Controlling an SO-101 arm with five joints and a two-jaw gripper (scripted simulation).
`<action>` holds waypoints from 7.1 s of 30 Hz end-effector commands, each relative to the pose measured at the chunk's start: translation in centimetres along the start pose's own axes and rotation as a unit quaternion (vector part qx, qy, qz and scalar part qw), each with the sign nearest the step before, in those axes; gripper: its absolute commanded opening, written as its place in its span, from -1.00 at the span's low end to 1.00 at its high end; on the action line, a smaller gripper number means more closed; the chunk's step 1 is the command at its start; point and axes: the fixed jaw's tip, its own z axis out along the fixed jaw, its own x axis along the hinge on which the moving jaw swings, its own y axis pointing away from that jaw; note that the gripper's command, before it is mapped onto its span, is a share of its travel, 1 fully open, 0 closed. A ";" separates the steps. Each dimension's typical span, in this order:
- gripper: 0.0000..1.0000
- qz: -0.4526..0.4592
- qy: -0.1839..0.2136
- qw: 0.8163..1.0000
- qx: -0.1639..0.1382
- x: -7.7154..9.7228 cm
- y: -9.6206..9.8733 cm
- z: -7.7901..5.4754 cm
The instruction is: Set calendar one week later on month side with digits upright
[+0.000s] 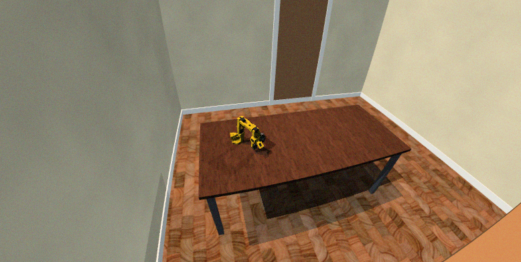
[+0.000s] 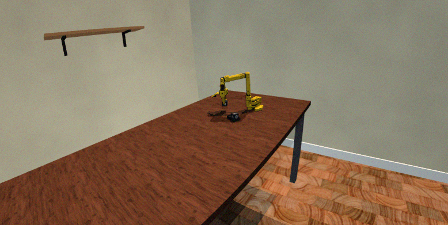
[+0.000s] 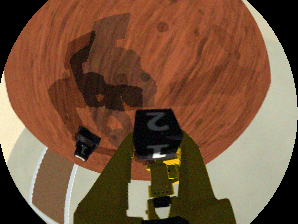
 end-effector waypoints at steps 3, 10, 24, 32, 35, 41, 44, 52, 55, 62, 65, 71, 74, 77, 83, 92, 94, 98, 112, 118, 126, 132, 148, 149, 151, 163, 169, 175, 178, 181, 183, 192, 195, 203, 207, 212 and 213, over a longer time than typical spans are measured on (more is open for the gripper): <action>-1.00 0.010 -0.029 1.000 -0.005 -0.6 -0.1 -0.6; -1.00 0.010 -0.029 1.000 -0.005 -0.6 -0.1 -0.5; -1.00 0.010 -0.029 1.000 -0.005 -0.6 -0.1 0.0; -1.00 0.010 -0.029 1.000 -0.005 -0.7 -0.1 0.5; -1.00 0.010 -0.029 1.000 -0.005 -0.7 -0.1 0.6; -1.00 0.010 -0.029 1.000 -0.005 -0.7 -0.1 0.6; -1.00 0.010 -0.029 1.000 -0.005 -0.7 -0.1 0.7; -1.00 0.010 -0.029 1.000 -0.005 -0.7 -0.1 1.2; -1.00 0.010 -0.029 1.000 -0.005 -0.7 -0.1 1.2; -1.00 0.010 -0.029 1.000 -0.005 -0.7 -0.1 1.4; -1.00 0.010 -0.029 1.000 -0.005 -0.7 -0.1 1.6; -1.00 0.010 -0.029 1.000 -0.005 -0.7 -0.1 1.8; -1.00 0.010 -0.029 1.000 -0.005 -0.7 -0.1 1.8; -1.00 0.010 -0.029 1.000 -0.005 -0.7 -0.1 1.9; -1.00 0.010 -0.029 1.000 -0.005 -0.7 -0.1 2.3; -1.00 0.010 -0.029 1.000 -0.005 -0.8 -0.1 2.4; -1.00 0.010 -0.029 1.000 -0.005 -0.8 -0.1 2.5; -1.00 0.010 -0.029 1.000 -0.005 -0.8 -0.1 2.7; -0.95 0.010 -0.029 1.000 -0.005 -0.8 -0.1 3.0; -0.71 0.010 -0.029 1.000 -0.005 -0.8 -0.1 3.0; -0.63 0.010 -0.029 1.000 -0.005 -0.8 -0.1 3.0; -0.60 0.010 -0.029 1.000 -0.005 -0.8 -0.1 3.0; -0.34 0.010 -0.029 1.000 -0.005 -0.8 -0.1 3.0; -0.33 0.010 -0.029 1.000 -0.005 -0.8 -0.1 3.0; -0.31 0.010 -0.029 1.000 -0.005 -0.8 -0.1 3.0; -0.29 0.010 -0.029 1.000 -0.005 -0.8 -0.1 2.9; -0.29 0.010 -0.029 1.000 -0.005 -0.9 -0.1 1.7; -0.29 0.010 -0.029 1.000 -0.005 -0.9 -0.1 0.0; -0.29 0.010 -0.029 1.000 -0.005 -0.9 -0.1 -0.7; -0.29 0.010 -0.029 1.000 -0.005 -0.8 -0.1 -1.8; -0.29 0.010 -0.029 1.000 -0.005 -0.7 -0.1 -2.3; -0.29 0.010 -0.029 1.000 -0.005 -0.5 -0.1 -3.0; -0.29 0.010 -0.029 1.000 -0.005 -0.5 -0.1 -3.0; -0.29 0.010 -0.029 1.000 -0.005 -0.5 -0.1 -3.0; -0.29 0.010 -0.029 1.000 -0.005 -0.5 -0.1 -3.0; -0.29 0.010 -0.030 0.999 -0.006 -0.5 -0.1 -3.0; -0.29 0.010 -0.031 0.999 -0.006 -0.5 -0.1 -3.1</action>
